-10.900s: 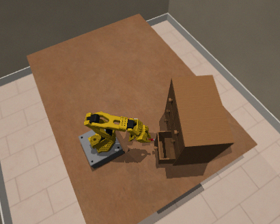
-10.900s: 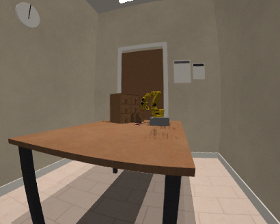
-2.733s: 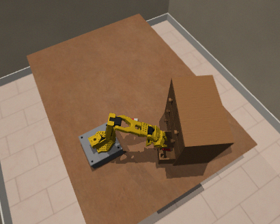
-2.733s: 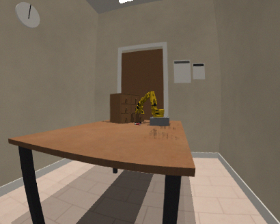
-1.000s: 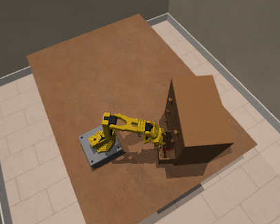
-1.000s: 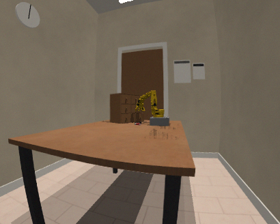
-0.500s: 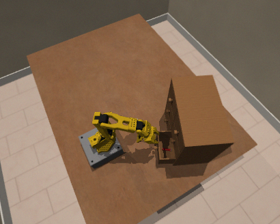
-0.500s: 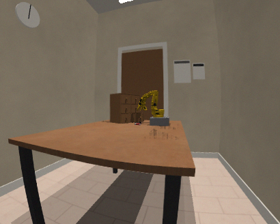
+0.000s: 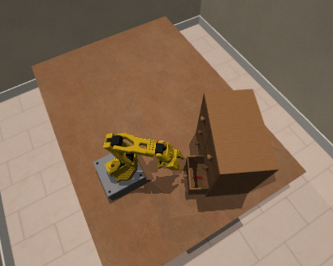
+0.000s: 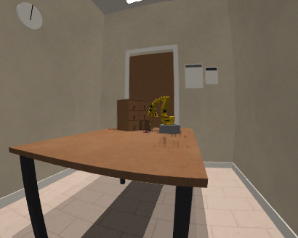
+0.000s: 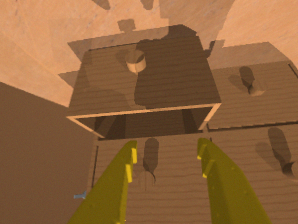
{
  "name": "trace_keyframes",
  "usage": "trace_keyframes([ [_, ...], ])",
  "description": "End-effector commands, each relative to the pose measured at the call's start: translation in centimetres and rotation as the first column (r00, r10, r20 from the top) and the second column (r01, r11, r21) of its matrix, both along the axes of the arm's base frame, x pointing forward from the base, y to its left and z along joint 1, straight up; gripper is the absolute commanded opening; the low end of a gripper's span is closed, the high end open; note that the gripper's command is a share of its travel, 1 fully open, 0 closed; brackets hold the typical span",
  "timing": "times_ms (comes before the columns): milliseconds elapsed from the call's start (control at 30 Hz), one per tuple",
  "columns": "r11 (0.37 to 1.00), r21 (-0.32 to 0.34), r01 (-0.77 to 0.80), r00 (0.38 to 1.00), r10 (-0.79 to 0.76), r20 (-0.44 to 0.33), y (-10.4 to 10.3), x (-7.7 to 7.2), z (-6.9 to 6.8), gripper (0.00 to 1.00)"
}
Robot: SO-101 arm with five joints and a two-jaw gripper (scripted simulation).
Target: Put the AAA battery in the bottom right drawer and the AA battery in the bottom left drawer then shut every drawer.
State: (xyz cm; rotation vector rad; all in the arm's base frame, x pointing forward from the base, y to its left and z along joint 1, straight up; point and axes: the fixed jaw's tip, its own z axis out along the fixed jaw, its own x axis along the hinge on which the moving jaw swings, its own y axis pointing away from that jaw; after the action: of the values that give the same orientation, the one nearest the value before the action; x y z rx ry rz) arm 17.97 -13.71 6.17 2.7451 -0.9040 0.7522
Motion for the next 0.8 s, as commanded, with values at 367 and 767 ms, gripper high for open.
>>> trace_keyframes([
  [367, 1.000, 0.012, 0.011, 1.000, -0.011, 0.002, 3.1, -4.2, 0.6, 0.23],
  [767, 1.000, 0.015, 0.009, 1.000, -0.009, 0.003, 4.6, -6.1, -0.2, 0.23],
])
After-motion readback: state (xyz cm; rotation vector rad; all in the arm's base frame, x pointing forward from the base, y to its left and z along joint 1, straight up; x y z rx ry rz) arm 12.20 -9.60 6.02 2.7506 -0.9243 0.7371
